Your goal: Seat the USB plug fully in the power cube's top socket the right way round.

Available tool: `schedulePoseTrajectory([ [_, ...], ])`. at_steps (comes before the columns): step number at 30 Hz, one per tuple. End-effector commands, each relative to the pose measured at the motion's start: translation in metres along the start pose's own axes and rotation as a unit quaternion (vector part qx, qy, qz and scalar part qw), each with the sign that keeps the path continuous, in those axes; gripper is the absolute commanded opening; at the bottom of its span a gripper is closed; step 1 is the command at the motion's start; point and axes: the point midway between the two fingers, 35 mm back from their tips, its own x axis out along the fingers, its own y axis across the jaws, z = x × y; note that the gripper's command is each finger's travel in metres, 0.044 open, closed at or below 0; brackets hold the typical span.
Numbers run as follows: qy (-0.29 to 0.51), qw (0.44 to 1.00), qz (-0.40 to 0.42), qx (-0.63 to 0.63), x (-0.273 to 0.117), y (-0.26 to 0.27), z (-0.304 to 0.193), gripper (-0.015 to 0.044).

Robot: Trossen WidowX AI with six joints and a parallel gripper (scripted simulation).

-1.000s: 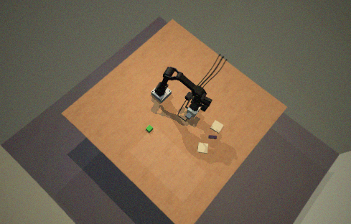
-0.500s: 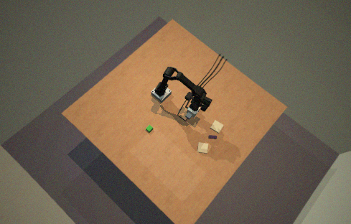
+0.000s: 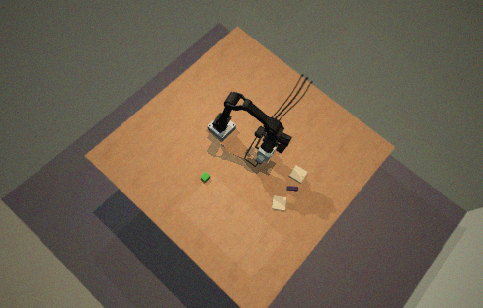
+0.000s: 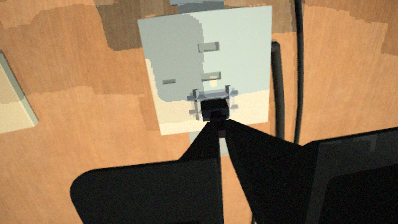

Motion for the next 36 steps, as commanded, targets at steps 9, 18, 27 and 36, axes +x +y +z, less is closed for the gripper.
schedulePoseTrajectory([
  [9, 0.001, 1.000, -0.001, -0.001, 0.0025, 0.0001, -0.0002, 0.0000],
  [18, 0.001, 1.000, -0.001, -0.001, 0.0025, 0.0001, -0.0002, 0.0000],
  [27, 0.000, 1.000, 0.000, 0.000, 0.0001, 0.0000, 0.0000, 0.0095],
  [36, 0.000, 1.000, 0.000, 0.000, 0.0001, 0.0000, 0.0000, 0.0095],
])
